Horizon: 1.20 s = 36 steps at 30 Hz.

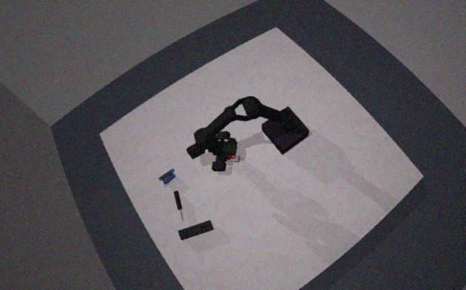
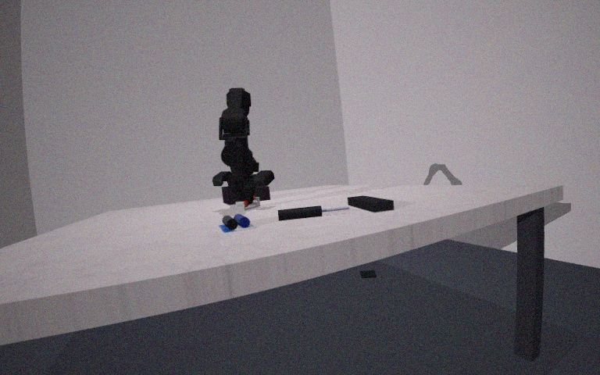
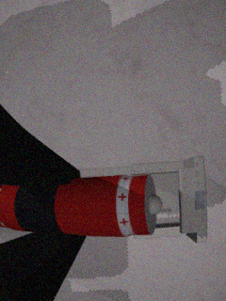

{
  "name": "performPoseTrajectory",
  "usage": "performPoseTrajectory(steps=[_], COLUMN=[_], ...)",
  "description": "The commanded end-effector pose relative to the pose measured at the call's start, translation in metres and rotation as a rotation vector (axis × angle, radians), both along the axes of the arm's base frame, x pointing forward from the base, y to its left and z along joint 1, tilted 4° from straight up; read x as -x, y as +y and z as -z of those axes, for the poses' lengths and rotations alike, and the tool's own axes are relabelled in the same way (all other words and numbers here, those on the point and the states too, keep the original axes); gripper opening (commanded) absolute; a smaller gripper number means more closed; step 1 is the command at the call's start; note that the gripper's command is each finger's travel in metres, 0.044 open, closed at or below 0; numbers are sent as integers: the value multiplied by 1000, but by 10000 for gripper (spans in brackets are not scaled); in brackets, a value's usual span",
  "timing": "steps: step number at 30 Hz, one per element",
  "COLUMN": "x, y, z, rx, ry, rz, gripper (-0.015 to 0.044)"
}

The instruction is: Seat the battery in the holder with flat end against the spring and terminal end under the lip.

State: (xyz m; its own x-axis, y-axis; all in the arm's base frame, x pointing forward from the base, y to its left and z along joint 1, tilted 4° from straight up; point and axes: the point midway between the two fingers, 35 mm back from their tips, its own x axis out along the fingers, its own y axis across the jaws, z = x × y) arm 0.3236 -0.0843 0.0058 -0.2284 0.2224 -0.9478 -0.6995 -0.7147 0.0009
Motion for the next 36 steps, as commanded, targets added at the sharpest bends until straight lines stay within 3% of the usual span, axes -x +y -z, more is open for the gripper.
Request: performPoseTrajectory(steps=[1,36], x=[-4,0], y=[-3,1], z=[1,5], rx=[33,168], ry=[-28,-154], rz=[2,27], gripper=[60,60])
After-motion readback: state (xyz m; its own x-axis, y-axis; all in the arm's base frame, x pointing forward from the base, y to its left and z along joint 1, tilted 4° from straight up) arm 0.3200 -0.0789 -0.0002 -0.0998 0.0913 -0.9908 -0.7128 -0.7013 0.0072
